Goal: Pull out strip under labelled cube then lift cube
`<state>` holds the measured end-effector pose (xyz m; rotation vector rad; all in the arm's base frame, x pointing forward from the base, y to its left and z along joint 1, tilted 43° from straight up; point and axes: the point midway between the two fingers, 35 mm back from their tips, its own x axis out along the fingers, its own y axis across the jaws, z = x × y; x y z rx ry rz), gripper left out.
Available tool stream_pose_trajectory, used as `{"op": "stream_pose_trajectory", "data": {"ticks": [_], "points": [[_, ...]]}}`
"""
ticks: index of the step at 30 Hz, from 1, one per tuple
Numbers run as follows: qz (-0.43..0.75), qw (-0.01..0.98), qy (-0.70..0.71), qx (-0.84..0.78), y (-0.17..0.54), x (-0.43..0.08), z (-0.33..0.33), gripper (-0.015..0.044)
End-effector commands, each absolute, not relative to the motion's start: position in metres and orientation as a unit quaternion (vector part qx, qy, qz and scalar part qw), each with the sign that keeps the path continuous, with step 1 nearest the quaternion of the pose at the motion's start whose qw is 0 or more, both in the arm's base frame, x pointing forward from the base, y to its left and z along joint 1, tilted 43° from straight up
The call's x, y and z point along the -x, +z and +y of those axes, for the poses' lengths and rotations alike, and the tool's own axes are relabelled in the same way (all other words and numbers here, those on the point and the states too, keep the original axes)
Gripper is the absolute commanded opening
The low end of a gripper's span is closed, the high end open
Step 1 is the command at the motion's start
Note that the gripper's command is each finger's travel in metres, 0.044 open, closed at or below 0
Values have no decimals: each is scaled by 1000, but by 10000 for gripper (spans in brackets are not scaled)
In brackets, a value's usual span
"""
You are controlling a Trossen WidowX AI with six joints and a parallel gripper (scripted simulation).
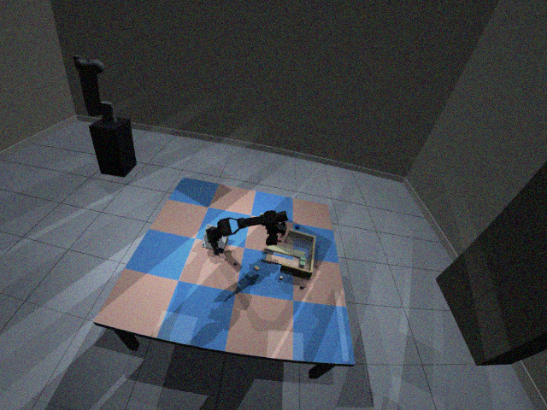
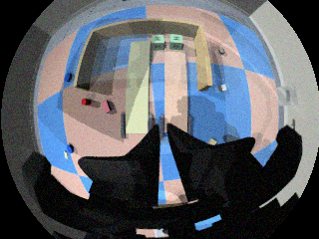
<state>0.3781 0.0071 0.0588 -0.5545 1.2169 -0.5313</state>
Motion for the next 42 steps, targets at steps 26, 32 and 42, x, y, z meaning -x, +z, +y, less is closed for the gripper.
{"op": "stream_pose_trajectory", "data": {"ticks": [26, 32, 42], "points": [[668, 643, -327, 182, 35, -372, -65, 0], [668, 643, -327, 182, 28, -372, -72, 0], [668, 643, -328, 182, 16, -371, -83, 0]]}}
